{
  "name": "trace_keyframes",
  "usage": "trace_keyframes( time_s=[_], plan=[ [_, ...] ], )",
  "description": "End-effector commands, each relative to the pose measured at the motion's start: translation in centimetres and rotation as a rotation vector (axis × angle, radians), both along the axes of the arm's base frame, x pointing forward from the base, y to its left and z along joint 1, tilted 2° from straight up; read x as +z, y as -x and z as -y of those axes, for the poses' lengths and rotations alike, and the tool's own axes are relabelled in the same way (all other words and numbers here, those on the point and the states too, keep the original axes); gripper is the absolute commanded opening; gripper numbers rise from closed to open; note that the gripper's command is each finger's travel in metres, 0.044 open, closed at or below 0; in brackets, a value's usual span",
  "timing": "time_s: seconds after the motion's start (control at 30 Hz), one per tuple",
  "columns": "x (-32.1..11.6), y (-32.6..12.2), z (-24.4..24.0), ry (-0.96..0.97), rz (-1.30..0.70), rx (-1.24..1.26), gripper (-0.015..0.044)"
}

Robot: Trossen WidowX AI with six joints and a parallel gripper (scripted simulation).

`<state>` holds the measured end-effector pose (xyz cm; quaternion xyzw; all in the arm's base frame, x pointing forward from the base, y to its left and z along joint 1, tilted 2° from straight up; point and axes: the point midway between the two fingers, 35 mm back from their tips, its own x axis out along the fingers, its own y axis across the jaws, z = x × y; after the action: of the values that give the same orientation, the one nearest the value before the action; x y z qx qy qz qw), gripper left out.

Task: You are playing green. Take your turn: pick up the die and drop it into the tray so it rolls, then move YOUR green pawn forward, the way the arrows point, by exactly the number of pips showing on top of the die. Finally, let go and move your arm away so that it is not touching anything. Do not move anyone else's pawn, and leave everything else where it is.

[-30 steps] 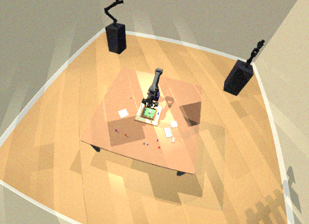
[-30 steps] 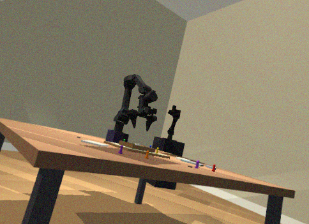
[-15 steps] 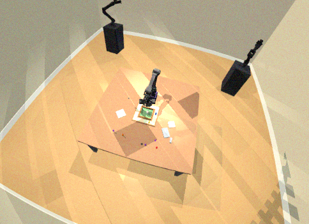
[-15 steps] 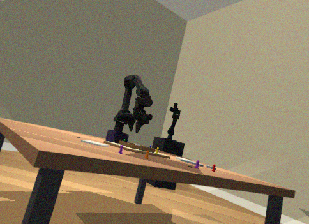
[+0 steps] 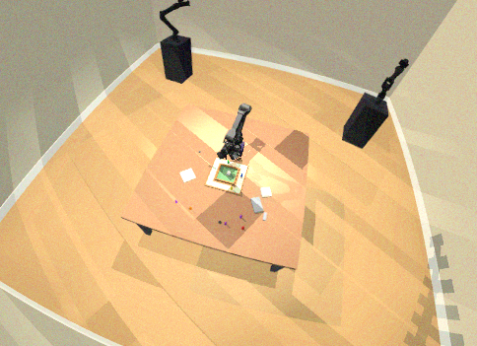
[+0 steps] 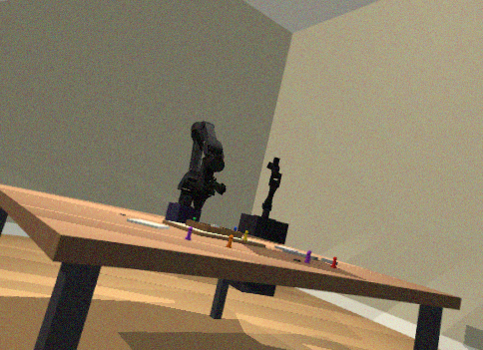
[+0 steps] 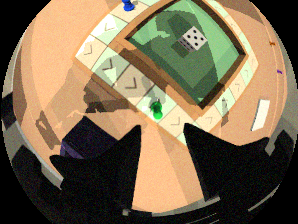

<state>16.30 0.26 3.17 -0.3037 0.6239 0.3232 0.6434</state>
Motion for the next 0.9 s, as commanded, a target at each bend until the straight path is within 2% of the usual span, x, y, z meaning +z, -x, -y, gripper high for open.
trace_keyframes(
  time_s=[0.0,0.87],
  plan=[
    [-0.9,0.2,0.1,0.005,0.004,0.008,0.02],
    [-4.9,0.2,-0.1,0.005,0.004,0.008,0.02]
  ],
)
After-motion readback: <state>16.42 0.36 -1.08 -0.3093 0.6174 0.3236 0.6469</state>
